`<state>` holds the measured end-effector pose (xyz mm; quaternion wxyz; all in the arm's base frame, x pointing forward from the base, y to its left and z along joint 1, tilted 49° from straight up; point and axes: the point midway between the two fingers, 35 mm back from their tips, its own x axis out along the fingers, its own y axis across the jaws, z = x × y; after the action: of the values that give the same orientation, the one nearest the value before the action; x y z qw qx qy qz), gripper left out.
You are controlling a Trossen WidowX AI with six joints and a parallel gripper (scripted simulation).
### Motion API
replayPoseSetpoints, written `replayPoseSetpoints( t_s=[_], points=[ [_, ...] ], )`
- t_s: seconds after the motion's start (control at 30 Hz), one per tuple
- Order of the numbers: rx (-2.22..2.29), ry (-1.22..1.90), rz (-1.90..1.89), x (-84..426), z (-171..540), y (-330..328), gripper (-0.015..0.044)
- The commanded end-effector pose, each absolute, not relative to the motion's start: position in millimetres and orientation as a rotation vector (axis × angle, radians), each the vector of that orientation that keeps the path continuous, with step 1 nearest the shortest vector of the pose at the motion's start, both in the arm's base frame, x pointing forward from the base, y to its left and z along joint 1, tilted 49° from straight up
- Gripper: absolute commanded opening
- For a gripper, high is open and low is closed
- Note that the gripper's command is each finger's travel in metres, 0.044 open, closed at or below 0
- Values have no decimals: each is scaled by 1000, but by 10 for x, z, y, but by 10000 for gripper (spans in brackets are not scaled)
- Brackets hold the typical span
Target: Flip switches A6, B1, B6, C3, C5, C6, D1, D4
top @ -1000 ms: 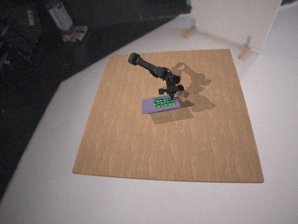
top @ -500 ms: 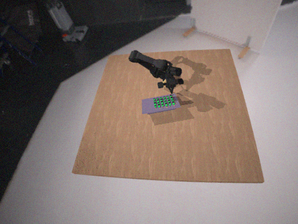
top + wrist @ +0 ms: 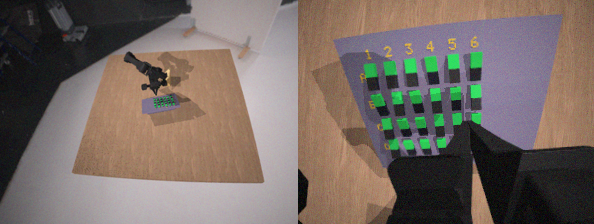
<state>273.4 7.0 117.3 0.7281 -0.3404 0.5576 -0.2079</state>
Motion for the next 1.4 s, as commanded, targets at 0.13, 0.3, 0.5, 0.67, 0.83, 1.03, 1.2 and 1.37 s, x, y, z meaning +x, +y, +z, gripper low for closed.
replayPoseSetpoints(
  t_s=[0.13,0.3,0.5,0.67,0.83,1.03,1.2,1.37],
  points=[
    [-767,1230,-457,2700,1329,-84,0],
    [-771,1206,-447,2790,1112,-315,0],
    [-771,1204,-447,2794,1101,-329,0],
    [-772,1204,-448,2821,1037,-399,0],
    [-772,1204,-447,2833,1013,-424,0],
    [-772,1203,-448,2861,952,-488,0],
    [-772,1203,-448,2864,944,-496,0],
    [-772,1203,-448,2864,944,-496,0]
  ],
)
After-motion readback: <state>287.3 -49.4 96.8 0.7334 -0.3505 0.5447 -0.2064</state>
